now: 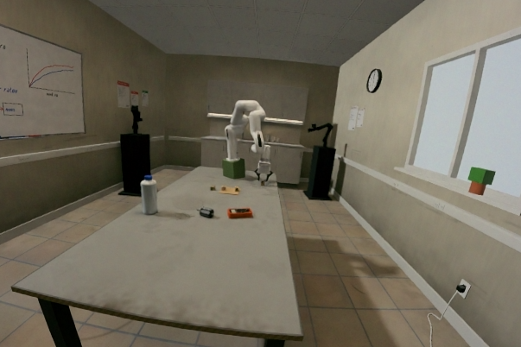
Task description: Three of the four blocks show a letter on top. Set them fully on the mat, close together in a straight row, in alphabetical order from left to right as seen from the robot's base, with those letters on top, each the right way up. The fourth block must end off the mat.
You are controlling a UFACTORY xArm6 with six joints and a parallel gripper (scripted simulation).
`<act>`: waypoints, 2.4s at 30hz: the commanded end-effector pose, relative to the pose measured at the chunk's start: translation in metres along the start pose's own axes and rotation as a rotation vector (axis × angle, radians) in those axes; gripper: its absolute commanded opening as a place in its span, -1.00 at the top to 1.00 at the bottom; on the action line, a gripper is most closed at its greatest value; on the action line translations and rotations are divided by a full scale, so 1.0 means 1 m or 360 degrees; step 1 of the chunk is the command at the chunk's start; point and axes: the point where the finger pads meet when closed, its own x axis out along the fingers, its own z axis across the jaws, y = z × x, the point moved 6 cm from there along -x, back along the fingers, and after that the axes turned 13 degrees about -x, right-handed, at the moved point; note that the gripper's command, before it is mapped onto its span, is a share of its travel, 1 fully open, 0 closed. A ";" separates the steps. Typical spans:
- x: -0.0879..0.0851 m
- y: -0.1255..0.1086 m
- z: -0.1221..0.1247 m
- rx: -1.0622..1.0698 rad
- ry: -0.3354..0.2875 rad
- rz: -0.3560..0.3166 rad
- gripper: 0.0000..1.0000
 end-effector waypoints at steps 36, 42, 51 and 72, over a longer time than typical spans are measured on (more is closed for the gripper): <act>0.033 0.001 -0.001 0.0000 0.0005 0.0003 -0.38; 0.033 0.001 -0.001 0.0000 0.0005 0.0003 -0.38; 0.033 0.001 -0.001 0.0000 0.0005 0.0003 -0.38; 0.033 0.001 -0.001 0.0000 0.0005 0.0003 0.03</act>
